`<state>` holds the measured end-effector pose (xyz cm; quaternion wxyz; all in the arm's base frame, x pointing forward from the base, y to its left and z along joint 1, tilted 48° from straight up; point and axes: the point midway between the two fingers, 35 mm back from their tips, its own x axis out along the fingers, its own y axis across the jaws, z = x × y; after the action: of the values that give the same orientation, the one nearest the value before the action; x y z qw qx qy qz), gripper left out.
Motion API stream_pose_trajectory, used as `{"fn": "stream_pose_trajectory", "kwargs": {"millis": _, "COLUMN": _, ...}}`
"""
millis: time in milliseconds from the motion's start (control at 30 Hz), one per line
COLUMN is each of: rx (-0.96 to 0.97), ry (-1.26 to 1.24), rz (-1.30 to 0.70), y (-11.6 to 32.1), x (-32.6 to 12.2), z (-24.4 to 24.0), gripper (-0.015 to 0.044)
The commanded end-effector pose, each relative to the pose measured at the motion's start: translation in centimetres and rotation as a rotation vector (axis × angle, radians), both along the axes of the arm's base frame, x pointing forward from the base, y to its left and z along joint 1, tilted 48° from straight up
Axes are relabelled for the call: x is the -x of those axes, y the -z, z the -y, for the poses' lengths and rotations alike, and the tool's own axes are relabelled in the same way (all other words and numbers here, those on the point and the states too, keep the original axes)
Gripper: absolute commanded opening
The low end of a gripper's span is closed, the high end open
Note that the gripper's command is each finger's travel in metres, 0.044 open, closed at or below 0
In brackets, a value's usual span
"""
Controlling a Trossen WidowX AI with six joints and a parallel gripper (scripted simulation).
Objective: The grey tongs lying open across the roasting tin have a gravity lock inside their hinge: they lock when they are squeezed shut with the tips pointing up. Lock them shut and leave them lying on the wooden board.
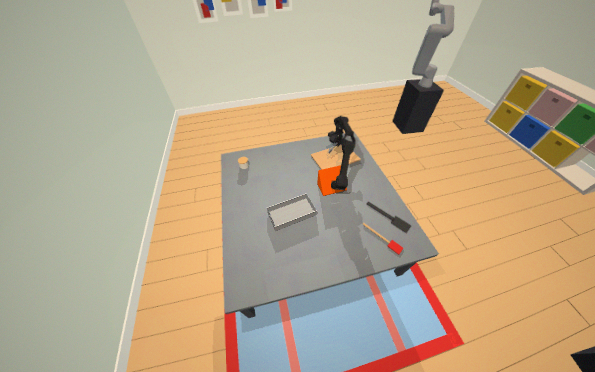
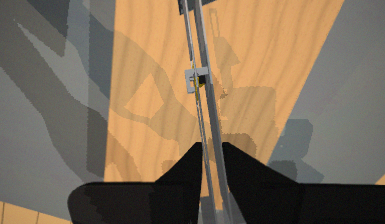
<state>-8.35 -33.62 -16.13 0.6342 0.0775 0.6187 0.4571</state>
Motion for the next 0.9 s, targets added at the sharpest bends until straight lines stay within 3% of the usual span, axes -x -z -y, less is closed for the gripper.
{"fn": "stream_pose_trajectory", "kwargs": {"millis": 0, "rx": -0.004, "ry": -0.002, "rz": 0.004, "y": 0.6, "x": 0.1, "z": -0.5, "gripper": -0.015}}
{"fn": "stream_pose_trajectory", "kwargs": {"millis": 867, "rx": -0.012, "ry": 0.01, "rz": 0.014, "y": 3.6, "x": 0.9, "z": -3.5, "gripper": -0.015}}
